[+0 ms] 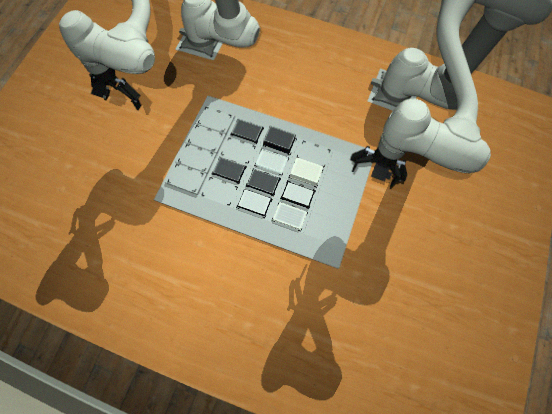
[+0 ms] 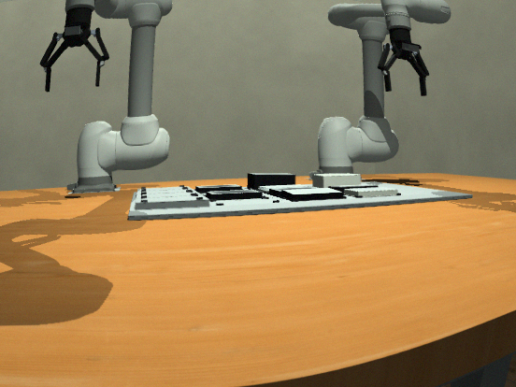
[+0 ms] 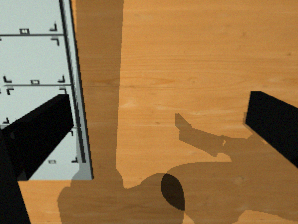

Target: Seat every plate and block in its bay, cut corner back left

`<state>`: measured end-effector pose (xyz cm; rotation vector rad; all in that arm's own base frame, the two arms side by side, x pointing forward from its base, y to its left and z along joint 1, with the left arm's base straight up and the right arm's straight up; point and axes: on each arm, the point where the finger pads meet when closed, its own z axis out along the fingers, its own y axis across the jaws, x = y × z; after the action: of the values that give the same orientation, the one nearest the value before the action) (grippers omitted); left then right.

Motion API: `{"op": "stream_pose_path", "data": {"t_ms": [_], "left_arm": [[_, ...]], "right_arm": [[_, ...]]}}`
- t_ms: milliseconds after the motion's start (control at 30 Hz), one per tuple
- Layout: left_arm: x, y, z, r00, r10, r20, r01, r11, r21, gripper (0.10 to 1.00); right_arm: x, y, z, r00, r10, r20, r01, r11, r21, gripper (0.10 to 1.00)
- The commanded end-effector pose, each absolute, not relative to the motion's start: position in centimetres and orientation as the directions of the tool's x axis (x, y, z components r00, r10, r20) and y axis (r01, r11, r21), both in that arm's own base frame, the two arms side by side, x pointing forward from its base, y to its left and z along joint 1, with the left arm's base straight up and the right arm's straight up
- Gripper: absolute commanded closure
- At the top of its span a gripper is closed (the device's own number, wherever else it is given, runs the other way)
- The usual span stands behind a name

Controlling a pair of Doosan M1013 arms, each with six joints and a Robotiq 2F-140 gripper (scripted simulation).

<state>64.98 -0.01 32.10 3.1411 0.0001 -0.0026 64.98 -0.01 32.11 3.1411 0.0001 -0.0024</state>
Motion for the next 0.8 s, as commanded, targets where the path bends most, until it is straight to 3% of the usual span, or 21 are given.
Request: {"op": "stream_pose_path", "data": {"t_ms": [0, 533, 567, 767], "left_arm": [[65.0, 0.0, 32.2, 1.0, 0.0, 0.0, 0.0, -1.0, 0.0, 0.098], [65.0, 0.0, 32.2, 1.0, 0.0, 0.0, 0.0, -1.0, 0.0, 0.098], [65.0, 0.0, 32.3, 1.0, 0.0, 0.002, 0.0, -1.0, 0.0, 0.4], [65.0, 0.0, 32.3, 1.0, 0.0, 0.002, 0.0, -1.0, 0.0, 0.4]], "right_arm": [[65.0, 0.0, 32.2, 1.0, 0.0, 0.0, 0.0, -1.0, 0.0, 0.098], [65.0, 0.0, 32.2, 1.0, 0.0, 0.0, 0.0, -1.0, 0.0, 0.098], [65.0, -0.5, 32.2, 0.999, -0.033, 0.001, -0.033, -0.999, 0.0, 0.098], [64.9, -3.5, 32.3, 0.996, -0.087, 0.001, -0.087, -0.996, 0.0, 0.098]]}}
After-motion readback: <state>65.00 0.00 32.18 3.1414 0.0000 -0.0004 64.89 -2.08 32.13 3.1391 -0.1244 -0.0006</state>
